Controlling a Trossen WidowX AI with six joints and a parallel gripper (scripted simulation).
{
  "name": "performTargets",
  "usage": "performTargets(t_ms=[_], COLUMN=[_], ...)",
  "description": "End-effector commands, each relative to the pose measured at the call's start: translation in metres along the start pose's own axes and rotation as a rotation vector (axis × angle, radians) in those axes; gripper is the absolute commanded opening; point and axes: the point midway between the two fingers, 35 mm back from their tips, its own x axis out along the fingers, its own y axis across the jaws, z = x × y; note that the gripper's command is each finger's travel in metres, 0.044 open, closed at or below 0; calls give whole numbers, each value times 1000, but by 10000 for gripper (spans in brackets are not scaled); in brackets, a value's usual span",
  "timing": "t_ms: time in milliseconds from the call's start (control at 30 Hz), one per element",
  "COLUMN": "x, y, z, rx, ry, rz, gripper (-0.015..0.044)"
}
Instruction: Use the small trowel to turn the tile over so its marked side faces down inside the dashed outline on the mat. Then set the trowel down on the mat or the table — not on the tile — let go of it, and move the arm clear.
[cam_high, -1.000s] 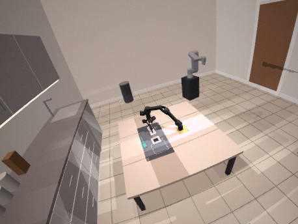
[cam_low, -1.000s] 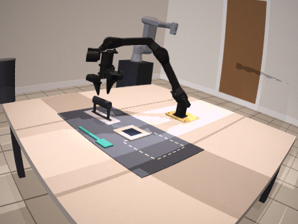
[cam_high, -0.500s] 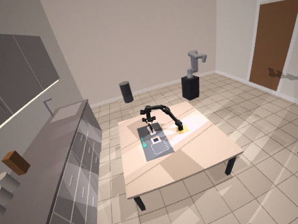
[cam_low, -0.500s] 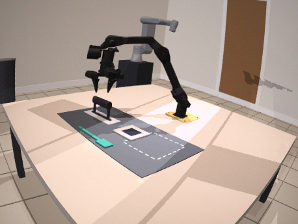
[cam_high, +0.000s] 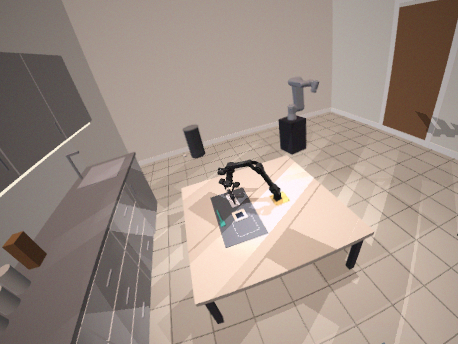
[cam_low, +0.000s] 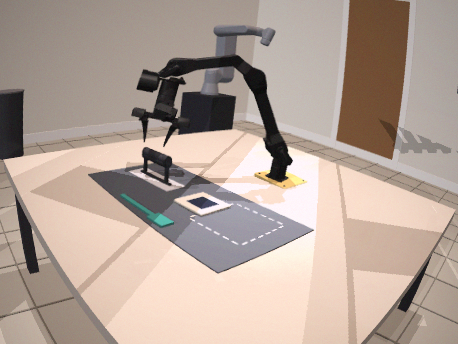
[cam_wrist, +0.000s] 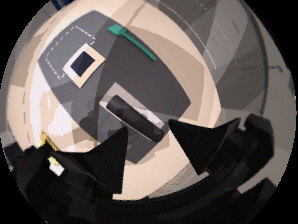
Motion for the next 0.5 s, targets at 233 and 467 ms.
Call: performTargets(t_ms=[233, 467], x=[7, 10], y=[2, 3], z=[-4, -7], rx=[348, 578], ry=[-85, -150], rz=[-51, -74], gripper=[300, 300])
